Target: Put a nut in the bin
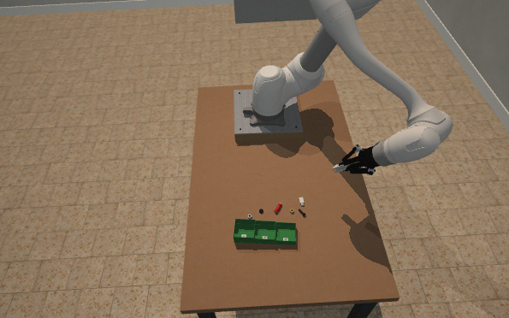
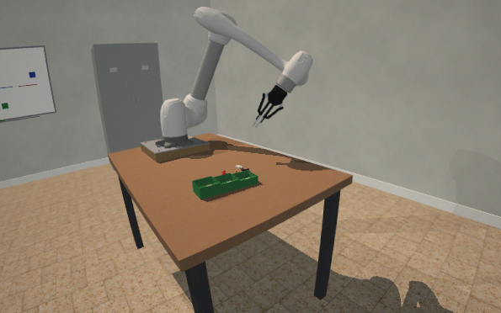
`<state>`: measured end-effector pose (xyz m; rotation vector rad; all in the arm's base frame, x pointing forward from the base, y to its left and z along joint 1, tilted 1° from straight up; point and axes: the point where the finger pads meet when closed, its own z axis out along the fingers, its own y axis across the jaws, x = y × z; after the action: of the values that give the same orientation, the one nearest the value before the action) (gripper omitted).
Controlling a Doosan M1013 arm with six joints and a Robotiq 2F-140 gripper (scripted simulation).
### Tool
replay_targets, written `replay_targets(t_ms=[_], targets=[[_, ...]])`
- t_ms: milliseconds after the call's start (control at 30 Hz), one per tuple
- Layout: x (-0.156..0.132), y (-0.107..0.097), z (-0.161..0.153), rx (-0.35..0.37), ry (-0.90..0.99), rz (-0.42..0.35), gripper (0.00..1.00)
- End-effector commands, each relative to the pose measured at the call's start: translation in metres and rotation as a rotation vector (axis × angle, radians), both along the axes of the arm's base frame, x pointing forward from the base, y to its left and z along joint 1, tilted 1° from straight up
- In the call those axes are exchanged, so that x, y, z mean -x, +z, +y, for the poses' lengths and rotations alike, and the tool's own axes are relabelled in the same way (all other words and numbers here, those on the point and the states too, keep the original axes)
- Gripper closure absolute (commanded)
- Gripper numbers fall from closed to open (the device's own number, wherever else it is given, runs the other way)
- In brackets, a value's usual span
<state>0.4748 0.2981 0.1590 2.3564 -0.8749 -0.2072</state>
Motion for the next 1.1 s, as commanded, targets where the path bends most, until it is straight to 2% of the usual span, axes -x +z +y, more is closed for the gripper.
replay_targets(t_ms=[0,67,133,233,267,333,367,433,467,533,567,633,667,800,833,1067], targets=[[-0.01,-0.003,-0.02,-0.107,0.054,0.037,0.95],[-0.013,-0.003,-0.027,-0.126,0.064,0.041,0.95],[-0.02,-0.004,-0.041,-0.186,0.101,0.052,0.95],[-0.02,-0.004,-0.041,-0.186,0.101,0.052,0.95],[-0.023,-0.004,-0.049,-0.227,0.128,0.057,0.95],[-0.026,-0.004,-0.056,-0.243,0.139,0.058,0.95],[-0.03,-0.004,-0.063,-0.284,0.168,0.06,0.95],[-0.033,-0.004,-0.07,-0.299,0.179,0.061,0.95],[-0.036,-0.004,-0.078,-0.338,0.21,0.059,0.95],[-0.039,-0.004,-0.085,-0.351,0.221,0.059,0.95],[-0.042,-0.004,-0.092,-0.389,0.254,0.054,0.95],[-0.044,-0.004,-0.099,-0.401,0.264,0.053,0.95],[-0.047,-0.004,-0.107,-0.437,0.299,0.046,0.95],[-0.05,-0.004,-0.114,-0.448,0.309,0.044,0.95],[-0.052,-0.003,-0.122,-0.481,0.345,0.034,0.95],[-0.064,-0.001,-0.159,-0.564,0.453,-0.002,0.95]])
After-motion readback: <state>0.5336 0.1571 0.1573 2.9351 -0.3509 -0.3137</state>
